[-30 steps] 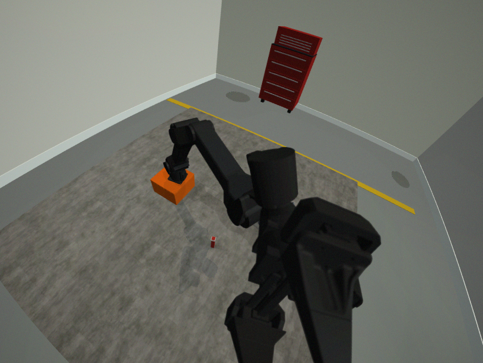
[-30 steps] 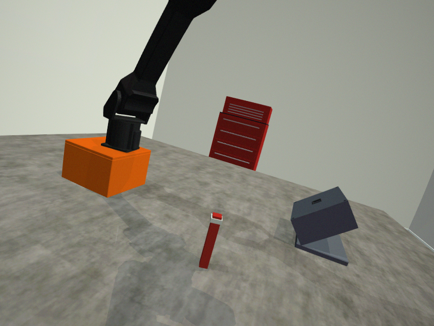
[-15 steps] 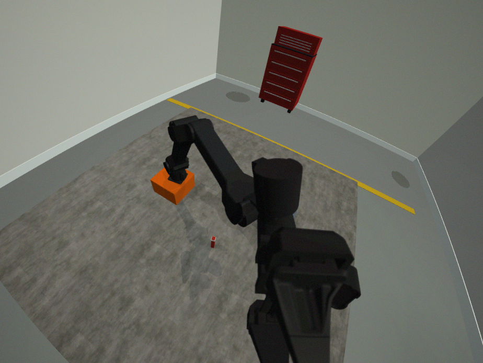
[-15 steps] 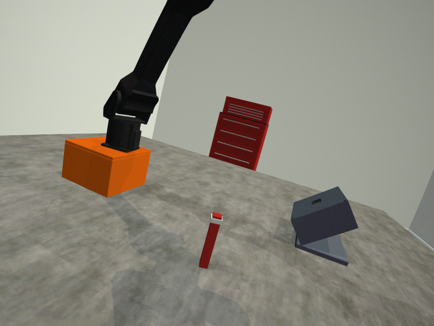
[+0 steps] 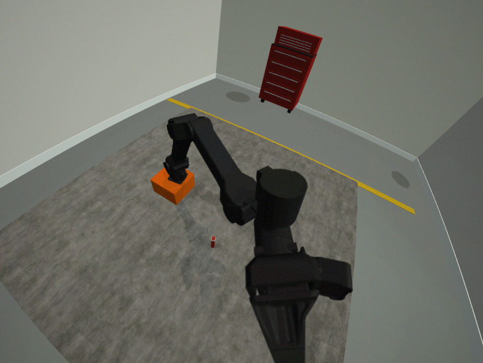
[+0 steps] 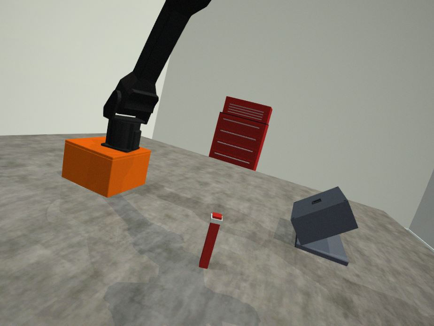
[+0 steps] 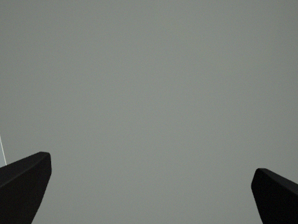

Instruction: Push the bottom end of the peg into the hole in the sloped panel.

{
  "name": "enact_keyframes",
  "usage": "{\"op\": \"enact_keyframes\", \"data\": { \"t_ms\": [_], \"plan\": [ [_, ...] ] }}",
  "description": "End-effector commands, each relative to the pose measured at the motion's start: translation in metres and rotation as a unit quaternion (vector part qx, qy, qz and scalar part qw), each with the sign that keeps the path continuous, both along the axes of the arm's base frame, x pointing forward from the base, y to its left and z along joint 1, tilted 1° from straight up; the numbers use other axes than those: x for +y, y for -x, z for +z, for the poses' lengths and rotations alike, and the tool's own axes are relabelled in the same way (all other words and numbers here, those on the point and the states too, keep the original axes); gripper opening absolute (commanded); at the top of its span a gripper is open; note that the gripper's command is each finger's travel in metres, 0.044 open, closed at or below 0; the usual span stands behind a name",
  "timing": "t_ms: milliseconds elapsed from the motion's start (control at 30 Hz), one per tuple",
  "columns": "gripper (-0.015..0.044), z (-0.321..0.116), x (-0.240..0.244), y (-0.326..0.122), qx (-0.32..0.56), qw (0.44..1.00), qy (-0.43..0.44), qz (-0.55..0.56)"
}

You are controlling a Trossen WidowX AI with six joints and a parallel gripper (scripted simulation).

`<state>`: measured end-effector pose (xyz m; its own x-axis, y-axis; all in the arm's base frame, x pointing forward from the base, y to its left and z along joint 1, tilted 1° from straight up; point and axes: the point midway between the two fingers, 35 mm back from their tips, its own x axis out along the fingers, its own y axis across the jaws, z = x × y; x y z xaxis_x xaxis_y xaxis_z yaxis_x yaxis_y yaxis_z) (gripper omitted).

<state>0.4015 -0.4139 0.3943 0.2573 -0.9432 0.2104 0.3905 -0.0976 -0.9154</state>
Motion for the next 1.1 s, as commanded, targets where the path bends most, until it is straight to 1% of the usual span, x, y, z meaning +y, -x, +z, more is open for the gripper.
{"op": "enact_keyframes", "data": {
  "t_ms": [0, 533, 1067],
  "plan": [
    [0.044, -0.007, 0.002, -0.002, -0.028, 0.999, -0.024, 0.02],
    [0.044, -0.049, 0.007, -0.01, -0.137, 0.978, -0.141, 0.072],
    [0.044, -0.093, 0.016, -0.012, -0.247, 0.928, -0.265, 0.089]
  ]
}}
